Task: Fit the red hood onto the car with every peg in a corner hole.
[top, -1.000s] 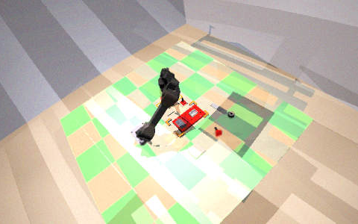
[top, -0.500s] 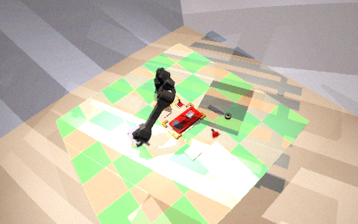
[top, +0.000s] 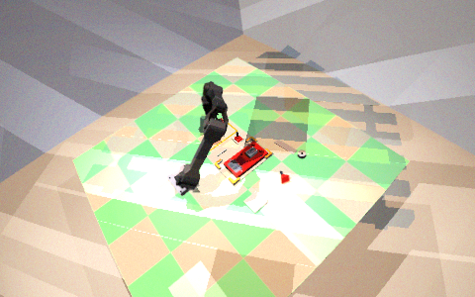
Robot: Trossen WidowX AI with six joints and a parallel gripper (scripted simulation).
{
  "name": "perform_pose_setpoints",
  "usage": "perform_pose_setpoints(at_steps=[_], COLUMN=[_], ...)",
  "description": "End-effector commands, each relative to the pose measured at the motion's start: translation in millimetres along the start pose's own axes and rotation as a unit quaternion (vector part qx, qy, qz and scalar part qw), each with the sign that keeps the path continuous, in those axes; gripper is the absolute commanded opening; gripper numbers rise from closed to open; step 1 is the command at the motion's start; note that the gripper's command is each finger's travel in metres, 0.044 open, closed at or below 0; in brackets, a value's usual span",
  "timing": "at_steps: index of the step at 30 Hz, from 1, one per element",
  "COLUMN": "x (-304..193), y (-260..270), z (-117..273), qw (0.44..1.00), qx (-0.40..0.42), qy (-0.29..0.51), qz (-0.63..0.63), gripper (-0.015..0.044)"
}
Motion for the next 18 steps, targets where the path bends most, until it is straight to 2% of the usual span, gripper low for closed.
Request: perform_pose_setpoints(at_steps=[1, 13, 18], x=[2.2, 1.4, 14.5], y=[-0.7, -1.0, -20.4], z=[13.6, 29.4, 32.2], qw=[1.0, 1.0, 1.0], qx=[0.005, 0.003, 0.006], qy=[-0.001, -0.002, -0.001], qz=[-0.006, -0.001, 0.017], gripper=[0.0, 0.0, 0.0])
Point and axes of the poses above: the point midway between the two fingers, 35 mm back from their tips, its own z axis back along the fingers, its own y axis across the jaws, x = y × z, the point moved 3 cm from there along z, back along the fingers, and after that the axes turned 11 degrees about z, right-handed, at the moved point
